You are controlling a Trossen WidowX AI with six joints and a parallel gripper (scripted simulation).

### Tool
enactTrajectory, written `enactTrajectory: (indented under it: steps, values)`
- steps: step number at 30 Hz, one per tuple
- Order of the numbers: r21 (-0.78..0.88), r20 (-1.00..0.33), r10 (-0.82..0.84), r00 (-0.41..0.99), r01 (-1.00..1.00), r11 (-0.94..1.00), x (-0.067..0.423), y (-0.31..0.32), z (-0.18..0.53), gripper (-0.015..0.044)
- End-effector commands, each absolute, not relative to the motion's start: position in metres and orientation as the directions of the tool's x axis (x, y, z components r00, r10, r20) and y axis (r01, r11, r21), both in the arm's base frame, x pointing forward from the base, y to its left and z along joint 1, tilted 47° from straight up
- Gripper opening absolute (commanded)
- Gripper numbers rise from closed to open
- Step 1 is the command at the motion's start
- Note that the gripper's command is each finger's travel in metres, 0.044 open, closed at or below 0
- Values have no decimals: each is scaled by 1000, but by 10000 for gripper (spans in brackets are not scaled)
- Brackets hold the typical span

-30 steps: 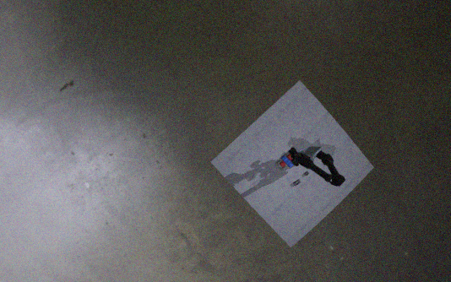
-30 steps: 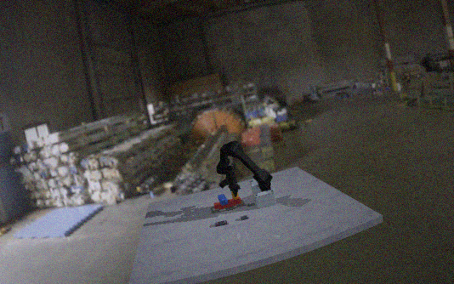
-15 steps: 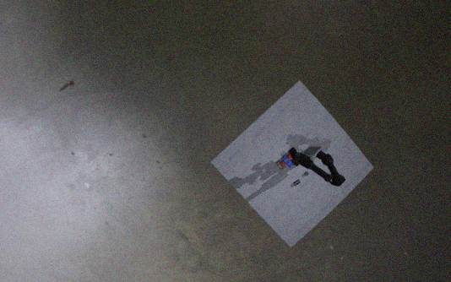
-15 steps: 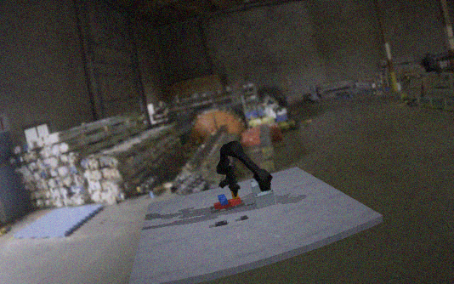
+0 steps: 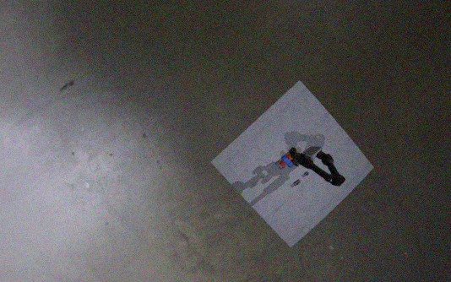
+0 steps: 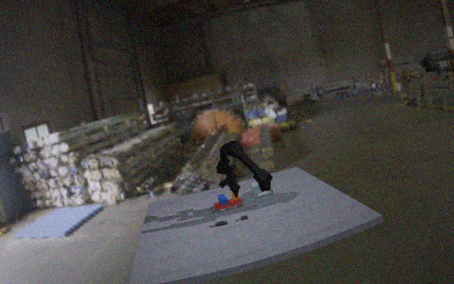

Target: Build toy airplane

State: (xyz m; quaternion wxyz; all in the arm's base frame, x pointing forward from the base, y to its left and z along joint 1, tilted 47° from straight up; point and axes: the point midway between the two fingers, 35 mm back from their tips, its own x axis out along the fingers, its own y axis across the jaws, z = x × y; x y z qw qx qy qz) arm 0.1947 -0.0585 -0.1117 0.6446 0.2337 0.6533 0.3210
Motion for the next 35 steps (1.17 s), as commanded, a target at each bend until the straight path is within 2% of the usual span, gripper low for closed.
enactTrajectory:
  steps: [1,6,35]
  values:
    - [709,-704,709,-51,-120,695,201,-86,-91,260]
    - [713,-700,712,-54,-110,692,201,-124,-51,260]
    - [713,-700,712,-55,-110,692,200,-125,-51,260]
